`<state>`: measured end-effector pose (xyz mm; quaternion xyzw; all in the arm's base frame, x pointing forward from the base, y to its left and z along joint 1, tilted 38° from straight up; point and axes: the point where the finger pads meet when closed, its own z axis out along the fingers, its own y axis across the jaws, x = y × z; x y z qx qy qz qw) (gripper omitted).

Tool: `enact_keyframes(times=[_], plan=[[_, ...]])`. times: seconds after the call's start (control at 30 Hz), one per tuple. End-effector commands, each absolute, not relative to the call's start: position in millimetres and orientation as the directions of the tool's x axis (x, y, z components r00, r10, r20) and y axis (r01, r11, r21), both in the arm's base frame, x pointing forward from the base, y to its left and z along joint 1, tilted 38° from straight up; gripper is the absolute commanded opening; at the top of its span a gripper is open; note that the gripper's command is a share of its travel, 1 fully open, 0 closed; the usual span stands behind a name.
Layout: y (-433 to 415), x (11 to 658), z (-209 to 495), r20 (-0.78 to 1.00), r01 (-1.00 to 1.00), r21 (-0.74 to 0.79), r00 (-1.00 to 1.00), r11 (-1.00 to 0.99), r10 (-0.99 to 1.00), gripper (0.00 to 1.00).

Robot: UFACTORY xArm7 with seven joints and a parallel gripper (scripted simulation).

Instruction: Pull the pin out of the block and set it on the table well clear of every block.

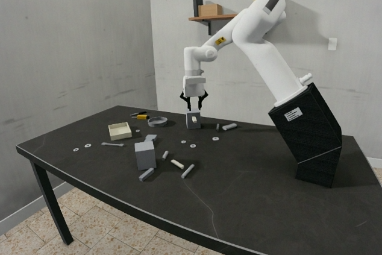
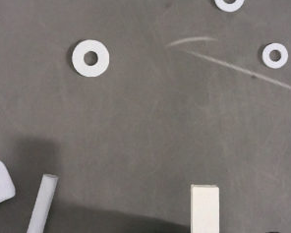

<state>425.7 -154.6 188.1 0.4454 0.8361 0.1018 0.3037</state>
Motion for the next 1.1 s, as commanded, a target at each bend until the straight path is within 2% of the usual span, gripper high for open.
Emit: enact_keyframes(times=[0.0,1.07], plan=[[-155,426,190,-0.418,0.682,0.443,-0.416,0.581,0.808,0.47],[-154,443,171,-0.412,0.679,0.455,-0.413,0.576,0.812,0.47]])
